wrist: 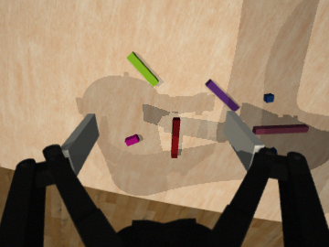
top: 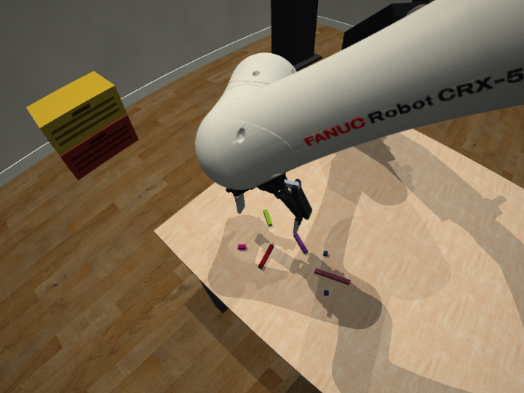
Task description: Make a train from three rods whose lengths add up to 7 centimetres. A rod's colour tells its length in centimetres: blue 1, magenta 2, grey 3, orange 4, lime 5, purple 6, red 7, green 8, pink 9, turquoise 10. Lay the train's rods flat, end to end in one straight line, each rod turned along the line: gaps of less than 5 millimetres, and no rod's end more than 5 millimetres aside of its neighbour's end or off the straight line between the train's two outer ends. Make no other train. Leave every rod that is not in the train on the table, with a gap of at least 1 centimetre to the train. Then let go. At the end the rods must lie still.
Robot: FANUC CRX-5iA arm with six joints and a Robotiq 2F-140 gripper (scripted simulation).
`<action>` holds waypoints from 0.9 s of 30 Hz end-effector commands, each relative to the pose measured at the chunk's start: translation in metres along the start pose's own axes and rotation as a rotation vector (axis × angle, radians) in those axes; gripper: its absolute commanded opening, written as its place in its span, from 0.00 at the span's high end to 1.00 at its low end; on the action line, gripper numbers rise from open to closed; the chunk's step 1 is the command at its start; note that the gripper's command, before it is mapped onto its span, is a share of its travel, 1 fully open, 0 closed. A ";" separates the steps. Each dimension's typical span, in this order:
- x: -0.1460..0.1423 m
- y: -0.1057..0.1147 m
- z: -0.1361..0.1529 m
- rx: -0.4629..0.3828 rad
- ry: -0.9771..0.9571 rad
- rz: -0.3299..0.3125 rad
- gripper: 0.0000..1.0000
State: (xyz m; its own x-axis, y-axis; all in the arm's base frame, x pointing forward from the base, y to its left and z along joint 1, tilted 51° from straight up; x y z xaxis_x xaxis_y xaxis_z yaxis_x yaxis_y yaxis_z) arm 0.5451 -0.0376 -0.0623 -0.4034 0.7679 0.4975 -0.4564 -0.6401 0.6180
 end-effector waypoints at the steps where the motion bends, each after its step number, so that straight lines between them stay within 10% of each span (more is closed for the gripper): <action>1: 0.000 0.000 0.001 0.015 -0.167 -0.002 0.00; 27: 0.000 0.000 0.001 0.015 -0.324 -0.003 0.00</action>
State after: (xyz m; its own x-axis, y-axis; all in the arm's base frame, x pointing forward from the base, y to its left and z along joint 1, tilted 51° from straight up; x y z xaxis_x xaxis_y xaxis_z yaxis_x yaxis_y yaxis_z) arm 0.5458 -0.0378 -0.0617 -0.1273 0.7383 0.6624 -0.4442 -0.6396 0.6274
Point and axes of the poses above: the point where the finger pads meet when closed, its own y axis back along the fingers, its own x axis across the jaws, z = x × y, the point moved 7 cm from there along y, back along the fingers, and after that the axes turned 6 degrees about y, right-handed, at the moved point
